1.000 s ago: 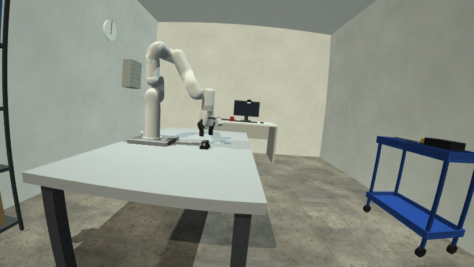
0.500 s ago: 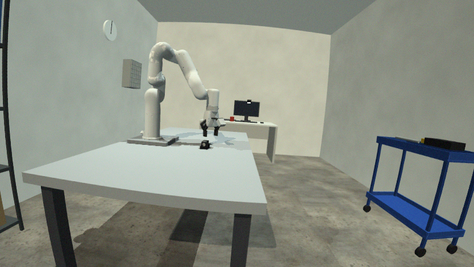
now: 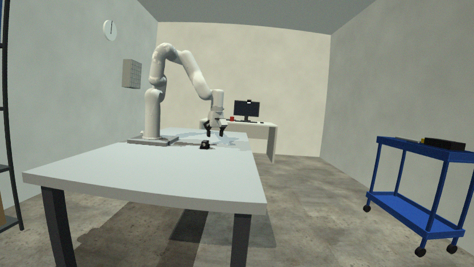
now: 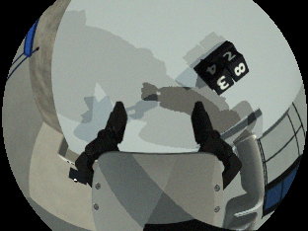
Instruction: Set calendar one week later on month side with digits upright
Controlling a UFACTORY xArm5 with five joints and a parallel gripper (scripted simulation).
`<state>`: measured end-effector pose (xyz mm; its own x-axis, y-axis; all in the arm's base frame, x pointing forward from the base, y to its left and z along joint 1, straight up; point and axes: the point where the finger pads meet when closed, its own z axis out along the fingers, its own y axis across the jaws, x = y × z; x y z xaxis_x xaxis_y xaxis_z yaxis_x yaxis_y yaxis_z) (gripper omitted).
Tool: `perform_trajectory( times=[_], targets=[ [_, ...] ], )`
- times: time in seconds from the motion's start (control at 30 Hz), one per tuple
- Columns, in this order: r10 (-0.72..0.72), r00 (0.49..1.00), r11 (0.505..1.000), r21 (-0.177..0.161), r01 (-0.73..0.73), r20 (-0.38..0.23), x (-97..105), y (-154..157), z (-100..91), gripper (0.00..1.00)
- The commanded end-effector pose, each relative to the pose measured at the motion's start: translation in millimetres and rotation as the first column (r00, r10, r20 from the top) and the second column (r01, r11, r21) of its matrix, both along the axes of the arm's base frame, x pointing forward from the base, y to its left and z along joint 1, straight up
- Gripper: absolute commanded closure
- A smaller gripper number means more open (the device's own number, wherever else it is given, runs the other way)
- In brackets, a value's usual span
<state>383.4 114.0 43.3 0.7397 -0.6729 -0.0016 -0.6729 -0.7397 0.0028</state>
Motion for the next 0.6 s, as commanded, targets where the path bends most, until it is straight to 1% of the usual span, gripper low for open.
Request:
perform_trajectory(
  times=[0.0,0.07,0.1,0.37,0.57],
  targets=[
    [-0.129,0.992,0.992,0.001,0.129,0.004,10,0,1.2,0.0],
    [-0.13,0.992,0.992,0.001,0.13,0.003,23,2,1.2,0.0],
    [-0.13,0.992,0.992,0.001,0.13,0.003,26,2,1.2,0.0],
    [-0.13,0.992,0.992,0.001,0.13,0.003,26,2,-1.3,0.0],
    [-0.13,0.992,0.992,0.001,0.13,0.003,26,2,-14.9,0.0]
  ],
)
